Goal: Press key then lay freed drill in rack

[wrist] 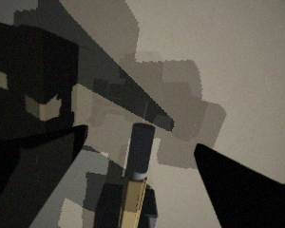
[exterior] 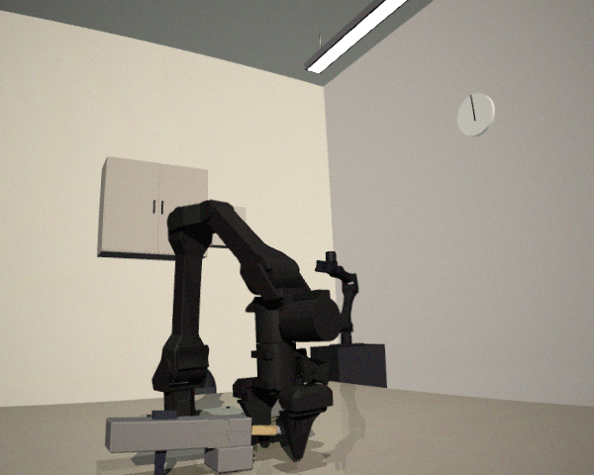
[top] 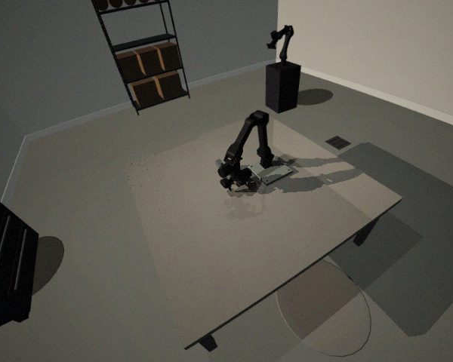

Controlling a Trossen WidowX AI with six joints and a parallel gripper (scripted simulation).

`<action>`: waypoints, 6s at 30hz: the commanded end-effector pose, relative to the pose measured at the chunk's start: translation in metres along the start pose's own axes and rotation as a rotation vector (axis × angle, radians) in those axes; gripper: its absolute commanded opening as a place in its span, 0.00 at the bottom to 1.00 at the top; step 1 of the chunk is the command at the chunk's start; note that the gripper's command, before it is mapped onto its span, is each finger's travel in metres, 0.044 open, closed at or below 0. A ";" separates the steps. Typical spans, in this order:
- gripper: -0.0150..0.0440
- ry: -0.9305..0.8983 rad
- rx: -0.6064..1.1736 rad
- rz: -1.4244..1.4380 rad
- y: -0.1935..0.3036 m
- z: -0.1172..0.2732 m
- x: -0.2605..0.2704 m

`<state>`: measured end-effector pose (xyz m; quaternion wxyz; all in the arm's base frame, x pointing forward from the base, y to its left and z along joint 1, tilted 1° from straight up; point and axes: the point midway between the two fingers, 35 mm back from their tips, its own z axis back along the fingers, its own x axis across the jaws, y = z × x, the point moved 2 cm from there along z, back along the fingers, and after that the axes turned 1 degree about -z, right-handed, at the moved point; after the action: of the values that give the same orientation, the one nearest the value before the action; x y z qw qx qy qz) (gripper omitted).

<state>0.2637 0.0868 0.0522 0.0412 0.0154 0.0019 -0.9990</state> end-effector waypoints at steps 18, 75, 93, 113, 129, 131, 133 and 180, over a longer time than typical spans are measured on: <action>0.69 0.002 0.000 0.000 0.001 0.000 0.000; 0.25 -0.004 0.007 0.006 0.001 0.003 0.002; 0.25 -0.004 0.007 0.006 0.001 0.003 0.002; 0.25 -0.004 0.006 0.006 -0.007 0.001 0.002; 0.25 -0.004 0.004 0.006 -0.031 -0.001 0.002; 0.25 -0.004 0.003 0.006 -0.034 -0.001 0.002; 0.25 -0.004 0.003 0.006 -0.038 -0.001 0.002; 0.25 -0.004 0.001 0.006 -0.066 0.005 0.005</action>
<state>0.2532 0.1519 0.0540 0.0467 0.0105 -0.0004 -0.9989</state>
